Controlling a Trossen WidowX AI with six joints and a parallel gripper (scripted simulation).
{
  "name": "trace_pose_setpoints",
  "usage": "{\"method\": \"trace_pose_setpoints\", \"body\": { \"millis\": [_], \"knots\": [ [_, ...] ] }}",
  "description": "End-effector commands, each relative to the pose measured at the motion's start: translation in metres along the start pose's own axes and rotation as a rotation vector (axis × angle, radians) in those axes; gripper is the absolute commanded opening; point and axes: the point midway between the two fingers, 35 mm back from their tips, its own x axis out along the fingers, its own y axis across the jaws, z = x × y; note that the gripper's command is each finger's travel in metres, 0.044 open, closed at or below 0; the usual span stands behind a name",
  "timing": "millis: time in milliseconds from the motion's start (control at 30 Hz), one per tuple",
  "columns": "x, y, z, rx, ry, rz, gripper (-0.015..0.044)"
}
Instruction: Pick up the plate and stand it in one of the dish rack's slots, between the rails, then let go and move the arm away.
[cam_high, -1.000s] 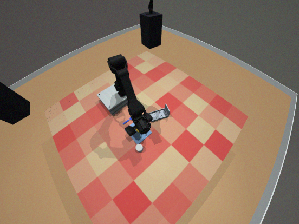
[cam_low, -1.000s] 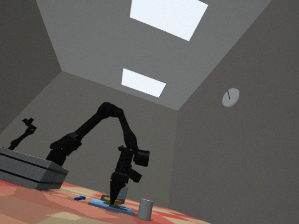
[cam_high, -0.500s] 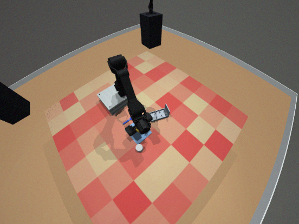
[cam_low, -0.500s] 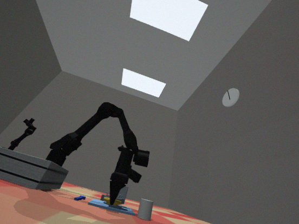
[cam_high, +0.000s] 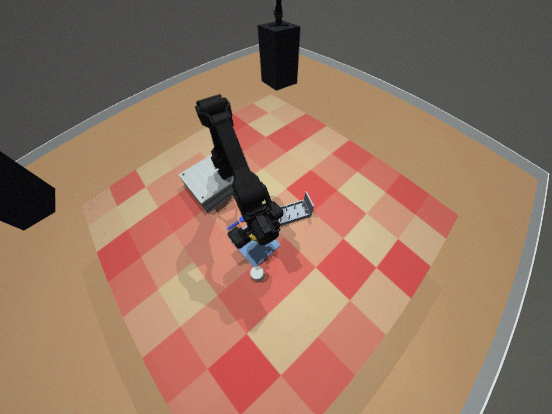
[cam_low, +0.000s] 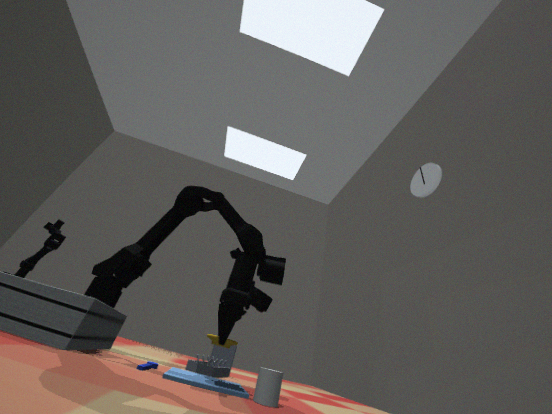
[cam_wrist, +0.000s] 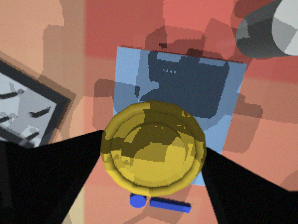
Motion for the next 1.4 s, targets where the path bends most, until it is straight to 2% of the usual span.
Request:
{"method": "trace_pose_setpoints", "body": {
  "millis": [0, 600, 800, 1167, 1367],
  "knots": [
    [-0.028, 0.000, 0.003, -0.005, -0.011, 0.002, 0.0000],
    [-0.109, -0.001, 0.002, -0.005, -0.012, 0.001, 0.0000],
    [-0.111, 0.003, 0.000, 0.015, -0.011, 0.002, 0.0000],
    [-0.110, 0.072, -0.035, 0.360, -0.007, 0.010, 0.0000],
    [-0.110, 0.076, -0.038, 0.381, -0.006, 0.011, 0.0000]
  ]
}}
